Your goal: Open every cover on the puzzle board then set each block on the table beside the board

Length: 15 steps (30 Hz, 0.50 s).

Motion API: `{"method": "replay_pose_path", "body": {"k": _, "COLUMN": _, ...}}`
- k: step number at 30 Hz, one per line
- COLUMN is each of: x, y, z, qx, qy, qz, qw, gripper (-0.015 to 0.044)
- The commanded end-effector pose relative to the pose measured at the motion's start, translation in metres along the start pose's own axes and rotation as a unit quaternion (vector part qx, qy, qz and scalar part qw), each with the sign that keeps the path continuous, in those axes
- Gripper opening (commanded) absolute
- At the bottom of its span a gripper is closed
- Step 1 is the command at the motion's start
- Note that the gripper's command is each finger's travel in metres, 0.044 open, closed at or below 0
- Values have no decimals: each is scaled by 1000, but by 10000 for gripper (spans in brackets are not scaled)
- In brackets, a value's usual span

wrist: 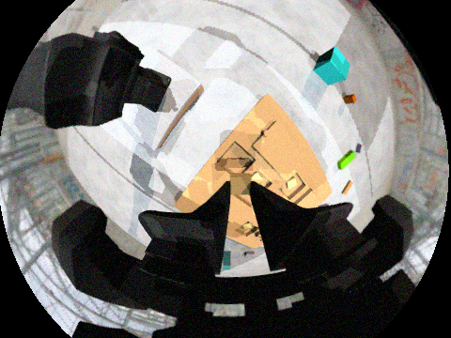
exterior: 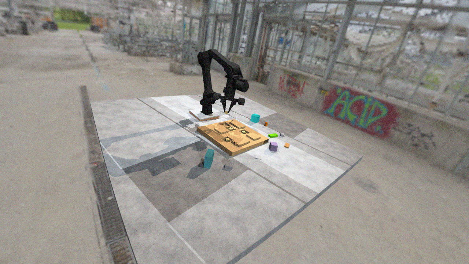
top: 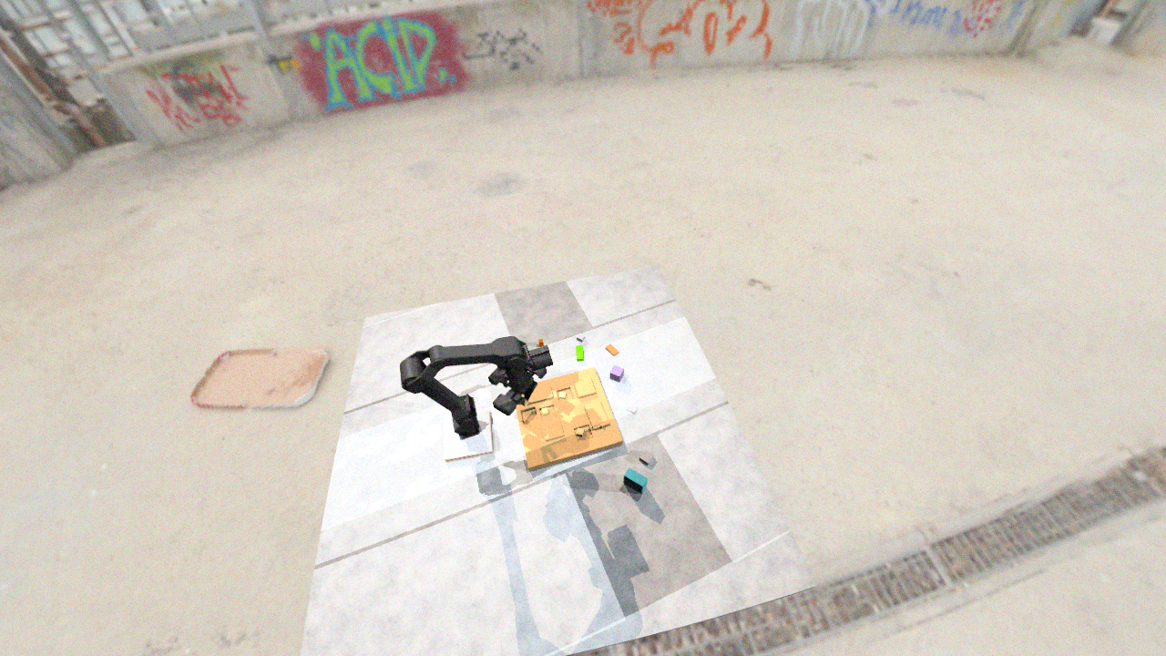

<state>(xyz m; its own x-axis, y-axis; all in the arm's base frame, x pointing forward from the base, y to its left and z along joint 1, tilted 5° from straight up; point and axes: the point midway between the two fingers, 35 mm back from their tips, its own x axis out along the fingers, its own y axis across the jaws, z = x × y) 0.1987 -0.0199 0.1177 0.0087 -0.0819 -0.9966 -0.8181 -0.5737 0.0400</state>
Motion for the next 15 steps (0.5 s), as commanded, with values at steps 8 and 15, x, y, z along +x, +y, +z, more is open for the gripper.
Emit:
{"method": "replay_pose_path", "body": {"k": 8, "x": -12, "y": -16, "z": 3, "qx": 2, "qy": 2, "qz": -6, "qw": 1000, "gripper": 80}}
{"method": "replay_pose_path", "body": {"k": 15, "x": -15, "y": -38, "z": 9, "qx": 3, "qy": 1, "qz": -8, "qw": 1000, "gripper": 80}}
